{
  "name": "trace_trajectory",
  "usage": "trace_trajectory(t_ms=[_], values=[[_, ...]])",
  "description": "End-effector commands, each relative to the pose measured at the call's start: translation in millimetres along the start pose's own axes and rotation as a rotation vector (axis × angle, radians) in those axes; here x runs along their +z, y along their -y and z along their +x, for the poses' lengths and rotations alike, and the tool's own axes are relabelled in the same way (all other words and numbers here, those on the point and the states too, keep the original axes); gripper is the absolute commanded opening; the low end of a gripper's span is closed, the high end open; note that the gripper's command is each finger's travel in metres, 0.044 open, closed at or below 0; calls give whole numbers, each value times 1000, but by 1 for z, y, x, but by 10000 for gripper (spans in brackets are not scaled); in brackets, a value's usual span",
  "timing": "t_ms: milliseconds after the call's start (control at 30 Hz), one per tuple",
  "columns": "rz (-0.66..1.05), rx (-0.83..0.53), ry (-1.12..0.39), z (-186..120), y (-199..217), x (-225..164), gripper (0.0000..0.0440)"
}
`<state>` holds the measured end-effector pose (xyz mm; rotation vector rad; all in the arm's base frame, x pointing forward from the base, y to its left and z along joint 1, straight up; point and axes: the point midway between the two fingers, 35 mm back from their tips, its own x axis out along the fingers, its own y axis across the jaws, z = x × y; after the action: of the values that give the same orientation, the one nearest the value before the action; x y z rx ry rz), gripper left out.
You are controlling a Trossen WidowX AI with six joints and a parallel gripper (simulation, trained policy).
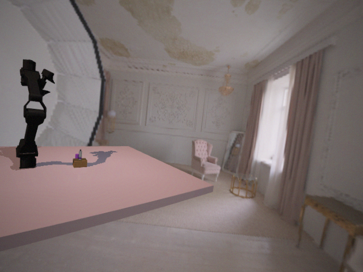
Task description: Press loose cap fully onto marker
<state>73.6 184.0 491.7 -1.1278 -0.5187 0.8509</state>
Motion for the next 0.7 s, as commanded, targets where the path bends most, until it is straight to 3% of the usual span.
trace_trajectory(t_ms=[0,667], values=[[-12,35,-21,7,-13,0,319],[-13,169,-143,34,-58,-15,322]])
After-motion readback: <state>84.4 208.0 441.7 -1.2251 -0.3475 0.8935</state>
